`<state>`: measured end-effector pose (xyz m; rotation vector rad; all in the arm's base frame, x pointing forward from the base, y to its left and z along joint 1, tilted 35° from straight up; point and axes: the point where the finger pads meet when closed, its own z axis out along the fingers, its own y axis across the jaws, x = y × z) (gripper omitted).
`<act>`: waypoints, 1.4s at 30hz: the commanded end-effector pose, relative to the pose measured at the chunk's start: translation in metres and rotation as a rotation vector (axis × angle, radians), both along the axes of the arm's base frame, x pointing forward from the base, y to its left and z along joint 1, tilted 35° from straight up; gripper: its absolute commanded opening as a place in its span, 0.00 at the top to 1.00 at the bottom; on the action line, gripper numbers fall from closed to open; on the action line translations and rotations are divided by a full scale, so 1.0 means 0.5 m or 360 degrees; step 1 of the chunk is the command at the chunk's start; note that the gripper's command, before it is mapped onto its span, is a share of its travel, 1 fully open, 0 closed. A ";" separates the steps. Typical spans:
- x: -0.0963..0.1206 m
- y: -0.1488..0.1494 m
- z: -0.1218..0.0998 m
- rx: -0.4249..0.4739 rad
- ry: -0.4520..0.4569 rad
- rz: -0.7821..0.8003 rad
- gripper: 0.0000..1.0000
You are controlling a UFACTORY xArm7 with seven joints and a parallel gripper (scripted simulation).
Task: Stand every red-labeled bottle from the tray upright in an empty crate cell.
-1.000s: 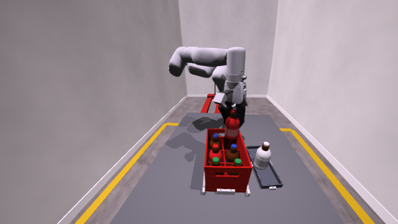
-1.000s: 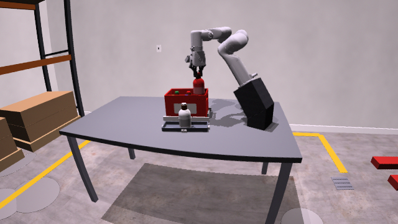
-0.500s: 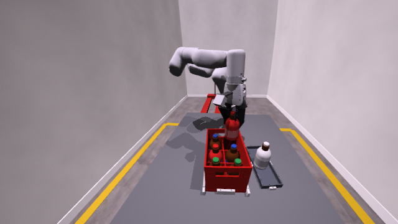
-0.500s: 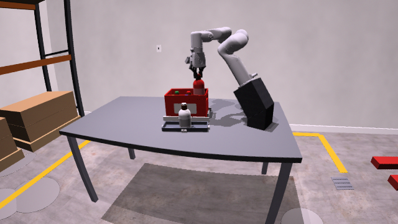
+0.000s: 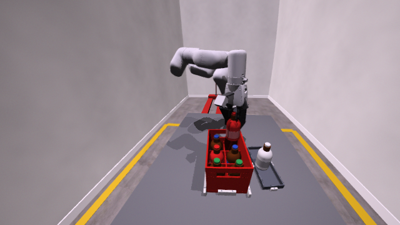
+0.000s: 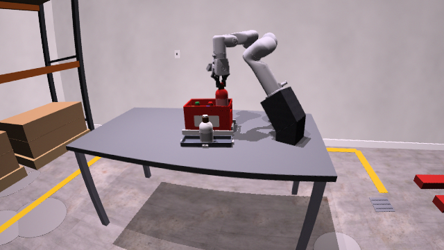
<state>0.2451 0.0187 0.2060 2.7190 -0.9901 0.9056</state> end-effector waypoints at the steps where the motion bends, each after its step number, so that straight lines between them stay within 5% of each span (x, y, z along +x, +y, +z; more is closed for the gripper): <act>1: 0.001 0.000 0.002 0.0002 -0.0004 0.0000 1.00; 42: 0.028 -0.015 -0.041 0.0002 -0.0004 0.0000 1.00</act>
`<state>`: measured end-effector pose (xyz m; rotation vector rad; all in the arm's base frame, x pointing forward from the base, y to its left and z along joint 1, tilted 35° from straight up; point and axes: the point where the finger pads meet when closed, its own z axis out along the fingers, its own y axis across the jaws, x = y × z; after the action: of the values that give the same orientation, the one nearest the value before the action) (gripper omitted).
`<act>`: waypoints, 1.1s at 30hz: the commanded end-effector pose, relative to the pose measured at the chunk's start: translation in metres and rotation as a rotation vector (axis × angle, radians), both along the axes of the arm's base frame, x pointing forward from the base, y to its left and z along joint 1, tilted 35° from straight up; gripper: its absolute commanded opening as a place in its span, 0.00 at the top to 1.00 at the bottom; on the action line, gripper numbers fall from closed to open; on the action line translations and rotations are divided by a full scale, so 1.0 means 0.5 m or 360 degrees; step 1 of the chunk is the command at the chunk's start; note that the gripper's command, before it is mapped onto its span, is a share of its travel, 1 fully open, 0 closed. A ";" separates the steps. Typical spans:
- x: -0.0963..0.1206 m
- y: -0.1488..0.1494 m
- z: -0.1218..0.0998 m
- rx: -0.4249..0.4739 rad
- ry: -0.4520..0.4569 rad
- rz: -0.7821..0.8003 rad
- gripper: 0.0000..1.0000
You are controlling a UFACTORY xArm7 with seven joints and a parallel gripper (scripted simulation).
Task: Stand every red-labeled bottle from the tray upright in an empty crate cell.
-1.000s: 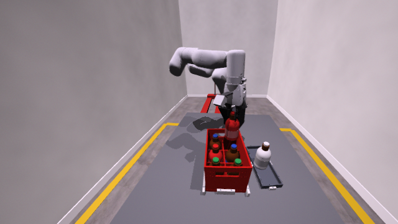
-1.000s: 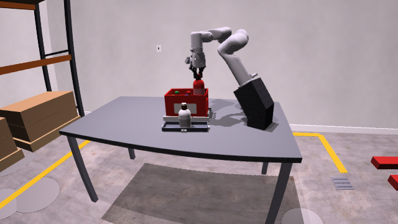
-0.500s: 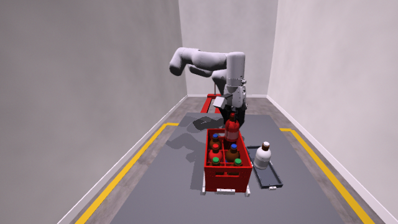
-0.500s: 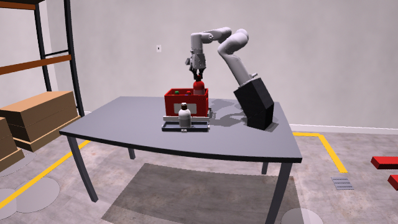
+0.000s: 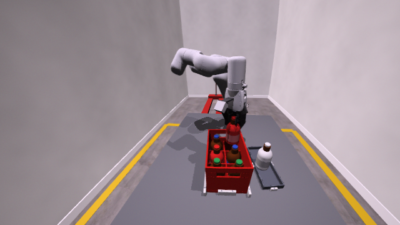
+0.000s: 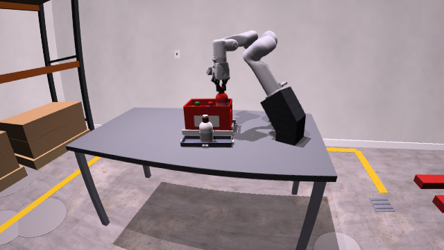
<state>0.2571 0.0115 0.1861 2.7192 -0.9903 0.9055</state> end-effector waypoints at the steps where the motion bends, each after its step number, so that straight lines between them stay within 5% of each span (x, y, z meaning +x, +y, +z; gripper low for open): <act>1: 0.004 -0.001 -0.002 0.0001 -0.0004 0.0000 1.00; 33: 0.017 -0.009 -0.023 0.0001 -0.0004 0.0000 1.00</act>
<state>0.2652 0.0070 0.1735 2.7194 -0.9905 0.9058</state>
